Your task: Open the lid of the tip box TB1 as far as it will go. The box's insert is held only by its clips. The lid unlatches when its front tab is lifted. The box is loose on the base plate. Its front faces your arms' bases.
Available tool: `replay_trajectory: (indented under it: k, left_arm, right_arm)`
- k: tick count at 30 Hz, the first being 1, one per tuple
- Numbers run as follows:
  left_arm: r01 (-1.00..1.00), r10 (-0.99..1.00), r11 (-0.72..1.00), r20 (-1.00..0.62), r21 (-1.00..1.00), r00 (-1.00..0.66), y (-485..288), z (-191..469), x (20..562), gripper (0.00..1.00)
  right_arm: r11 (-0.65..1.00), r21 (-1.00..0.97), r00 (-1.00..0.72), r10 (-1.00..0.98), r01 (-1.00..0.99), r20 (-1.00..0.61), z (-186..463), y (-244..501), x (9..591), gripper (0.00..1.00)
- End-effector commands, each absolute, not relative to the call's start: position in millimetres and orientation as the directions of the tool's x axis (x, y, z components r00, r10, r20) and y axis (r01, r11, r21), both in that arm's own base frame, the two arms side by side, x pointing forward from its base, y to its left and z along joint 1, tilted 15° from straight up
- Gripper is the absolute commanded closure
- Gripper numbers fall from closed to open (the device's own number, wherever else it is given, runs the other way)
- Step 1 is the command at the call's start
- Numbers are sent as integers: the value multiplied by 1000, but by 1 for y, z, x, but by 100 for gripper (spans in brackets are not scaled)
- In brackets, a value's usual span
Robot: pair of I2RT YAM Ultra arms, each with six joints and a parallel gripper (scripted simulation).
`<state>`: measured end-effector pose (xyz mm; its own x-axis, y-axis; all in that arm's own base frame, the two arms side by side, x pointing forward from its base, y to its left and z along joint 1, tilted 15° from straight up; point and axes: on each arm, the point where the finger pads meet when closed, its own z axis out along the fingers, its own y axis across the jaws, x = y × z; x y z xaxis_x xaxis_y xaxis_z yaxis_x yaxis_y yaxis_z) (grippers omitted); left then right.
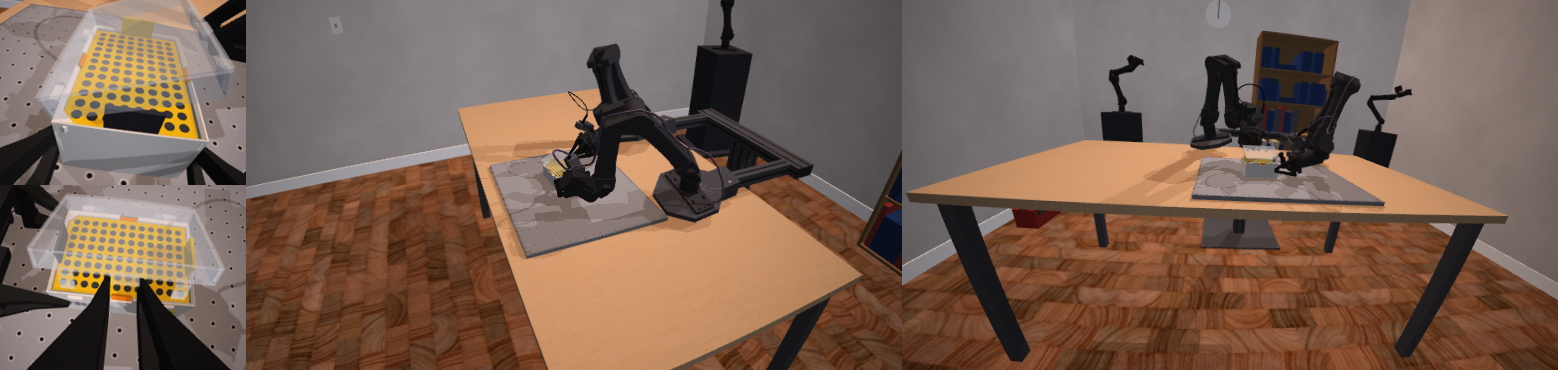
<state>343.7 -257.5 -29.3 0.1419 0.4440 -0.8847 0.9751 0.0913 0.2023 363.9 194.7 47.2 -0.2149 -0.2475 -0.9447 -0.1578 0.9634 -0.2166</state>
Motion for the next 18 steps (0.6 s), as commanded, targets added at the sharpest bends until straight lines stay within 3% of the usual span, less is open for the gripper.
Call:
replay_trajectory:
  k: [1,18]
  left_arm:
    - [976,442,88,-886,201,143,-259,-30,345,16]
    - [976,442,88,-886,201,143,-259,-30,345,16]
  right_arm:
    - [969,-198,-289,-234,-148,-928,59,203,368,88]
    - [972,-188,-622,-233,-139,-748,88,205,378,88]
